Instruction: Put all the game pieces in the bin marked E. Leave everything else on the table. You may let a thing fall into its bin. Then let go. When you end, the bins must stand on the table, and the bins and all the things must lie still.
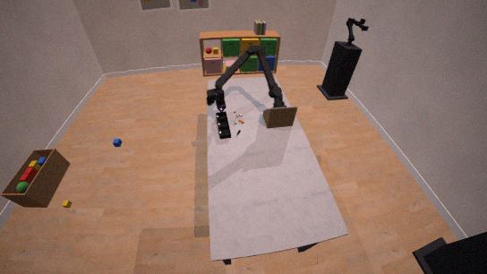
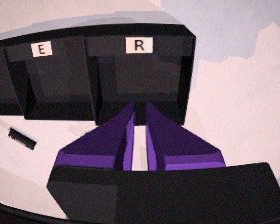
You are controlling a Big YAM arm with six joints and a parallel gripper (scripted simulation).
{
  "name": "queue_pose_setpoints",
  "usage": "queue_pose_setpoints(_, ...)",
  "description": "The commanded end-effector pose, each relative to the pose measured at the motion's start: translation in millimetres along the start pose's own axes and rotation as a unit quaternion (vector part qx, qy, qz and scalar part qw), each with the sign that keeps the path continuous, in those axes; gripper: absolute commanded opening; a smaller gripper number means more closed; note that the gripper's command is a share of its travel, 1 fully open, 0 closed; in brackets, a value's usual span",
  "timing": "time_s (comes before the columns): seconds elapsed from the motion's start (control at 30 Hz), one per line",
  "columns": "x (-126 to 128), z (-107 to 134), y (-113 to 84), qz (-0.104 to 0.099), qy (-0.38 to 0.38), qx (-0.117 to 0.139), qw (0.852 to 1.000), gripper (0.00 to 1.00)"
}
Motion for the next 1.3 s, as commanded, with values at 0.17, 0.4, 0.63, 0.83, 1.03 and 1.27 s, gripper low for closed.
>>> queue_pose_setpoints(0.17, 49.3, -9.8, -14.9, -0.008, 0.008, -0.021, 1.000, 0.08)
queue_pose_setpoints(0.4, 79.5, -3.2, -15.0, -0.007, 0.006, -0.020, 1.000, 0.08)
queue_pose_setpoints(0.63, 91.6, -0.4, -15.8, -0.007, 0.005, -0.017, 1.000, 0.08)
queue_pose_setpoints(0.83, 82.4, 13.8, 22.1, 0.001, -0.001, 0.002, 1.000, 0.08)
queue_pose_setpoints(1.03, 82.4, 14.1, 32.8, 0.001, -0.001, 0.002, 1.000, 0.08)
queue_pose_setpoints(1.27, 82.3, 14.6, 51.6, 0.001, -0.001, 0.002, 1.000, 0.08)
Point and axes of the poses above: the point where the finger pads meet when closed, its own y axis out along the fingers, its own x axis across the jaws, z = x × y, the point moved 3 cm from there along -y, back along the fingers, and after that the axes turned 12 degrees about y, right-handed, at the moved point
